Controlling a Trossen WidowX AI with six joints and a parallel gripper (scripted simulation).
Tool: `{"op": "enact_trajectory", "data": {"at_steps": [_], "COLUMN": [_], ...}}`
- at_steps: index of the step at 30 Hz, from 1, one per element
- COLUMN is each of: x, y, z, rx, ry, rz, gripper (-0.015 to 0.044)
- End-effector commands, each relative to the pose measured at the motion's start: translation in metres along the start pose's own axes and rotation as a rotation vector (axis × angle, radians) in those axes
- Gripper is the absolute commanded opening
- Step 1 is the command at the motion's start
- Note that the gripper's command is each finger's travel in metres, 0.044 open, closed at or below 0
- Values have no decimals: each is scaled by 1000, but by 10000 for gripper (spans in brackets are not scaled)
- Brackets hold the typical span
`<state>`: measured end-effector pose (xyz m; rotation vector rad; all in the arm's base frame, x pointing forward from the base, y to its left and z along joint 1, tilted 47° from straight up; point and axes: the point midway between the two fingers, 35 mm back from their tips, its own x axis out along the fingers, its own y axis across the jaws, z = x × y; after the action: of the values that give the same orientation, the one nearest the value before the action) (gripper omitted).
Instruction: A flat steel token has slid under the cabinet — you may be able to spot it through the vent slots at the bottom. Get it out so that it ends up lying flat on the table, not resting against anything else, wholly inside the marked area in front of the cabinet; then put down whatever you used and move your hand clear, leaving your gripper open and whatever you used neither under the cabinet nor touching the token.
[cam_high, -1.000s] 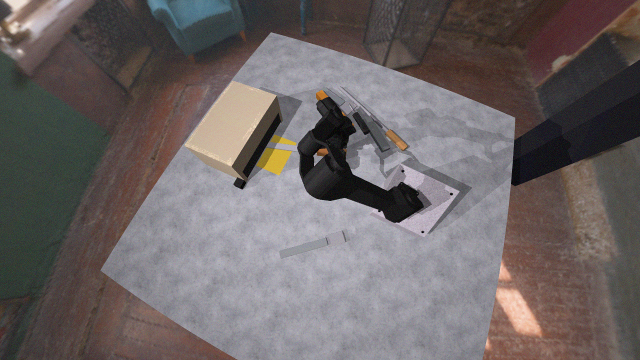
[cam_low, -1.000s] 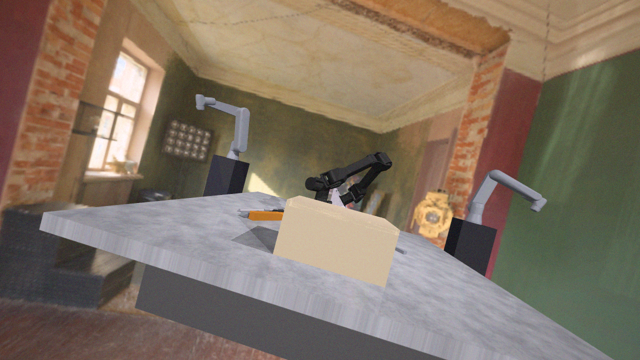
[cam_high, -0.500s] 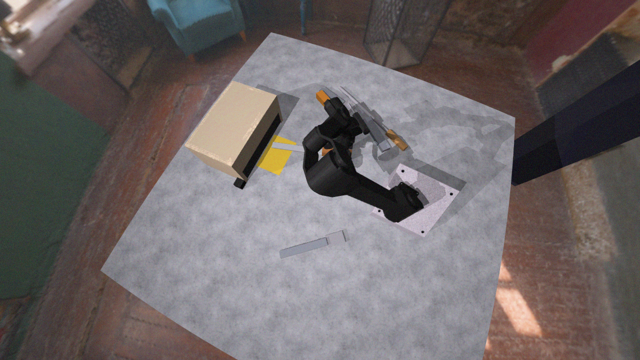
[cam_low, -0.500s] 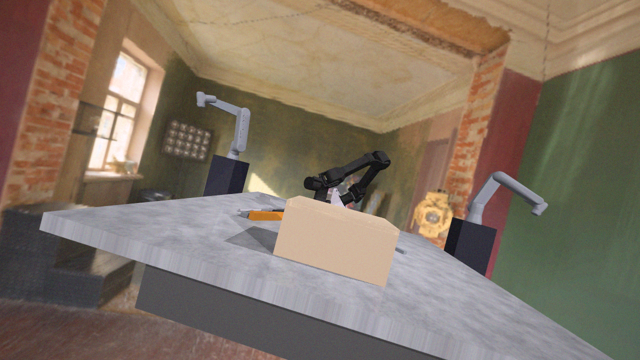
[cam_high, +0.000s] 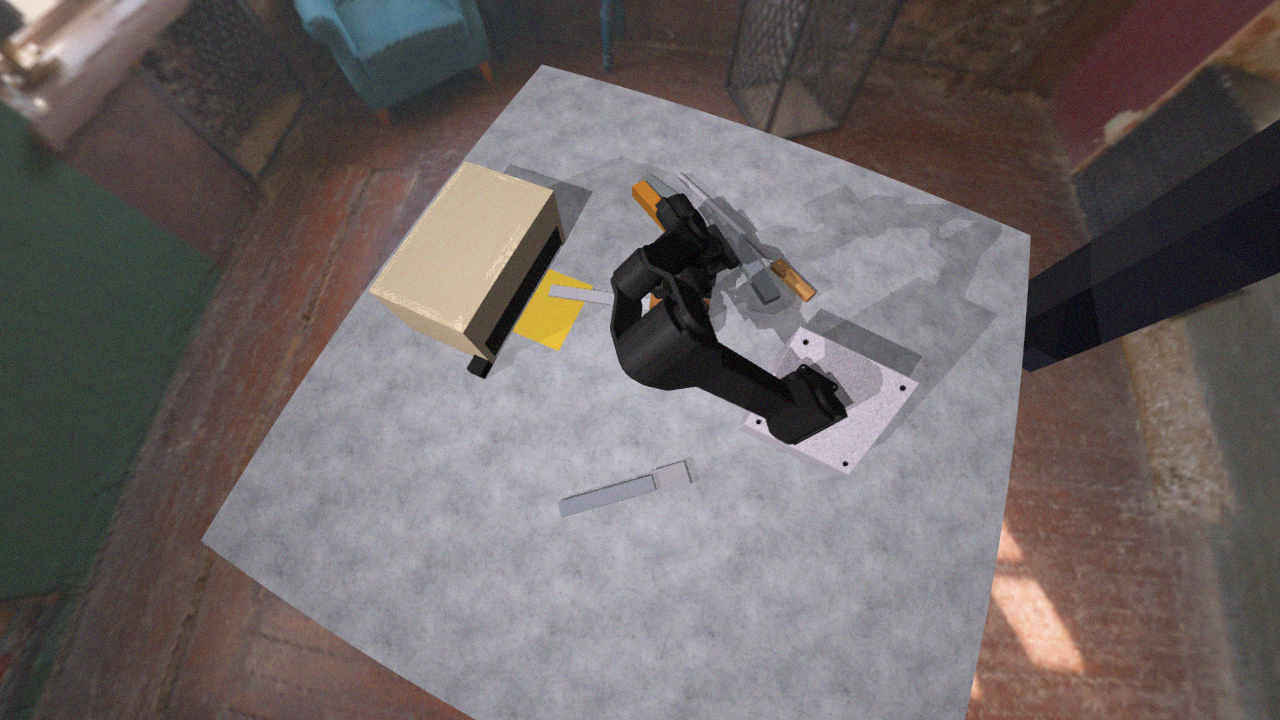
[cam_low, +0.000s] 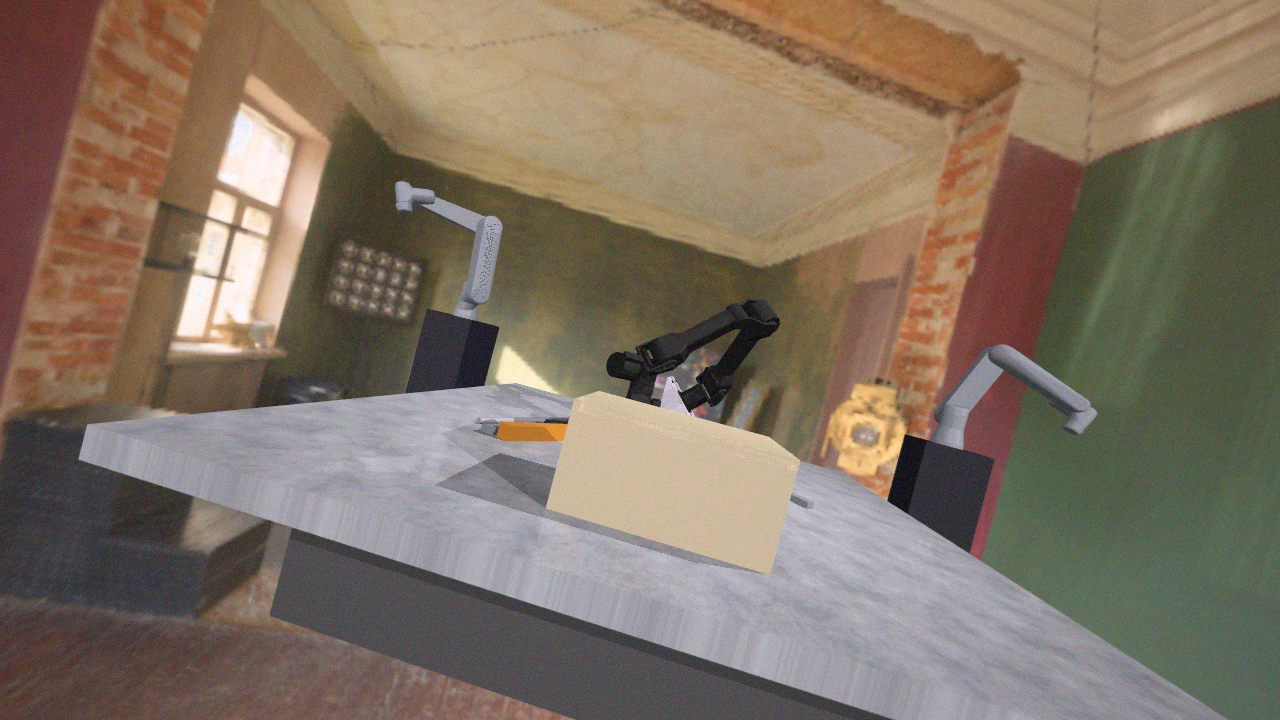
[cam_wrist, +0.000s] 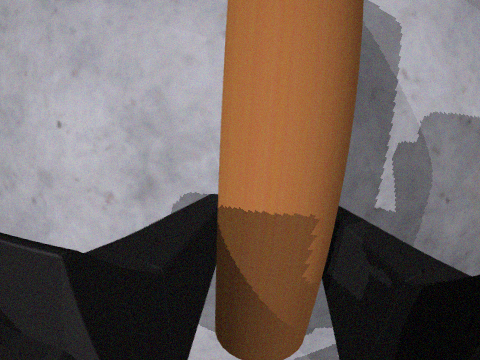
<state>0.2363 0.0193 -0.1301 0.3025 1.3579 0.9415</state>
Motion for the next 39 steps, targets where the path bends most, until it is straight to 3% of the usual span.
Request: {"op": "enact_trajectory", "data": {"at_steps": [1,39], "x": [-1,-1], "y": [0,0], "z": [-3,-3], "rx": [26,329], "ry": [-2,-2], "rz": [3,3], "gripper": [0,0]}}
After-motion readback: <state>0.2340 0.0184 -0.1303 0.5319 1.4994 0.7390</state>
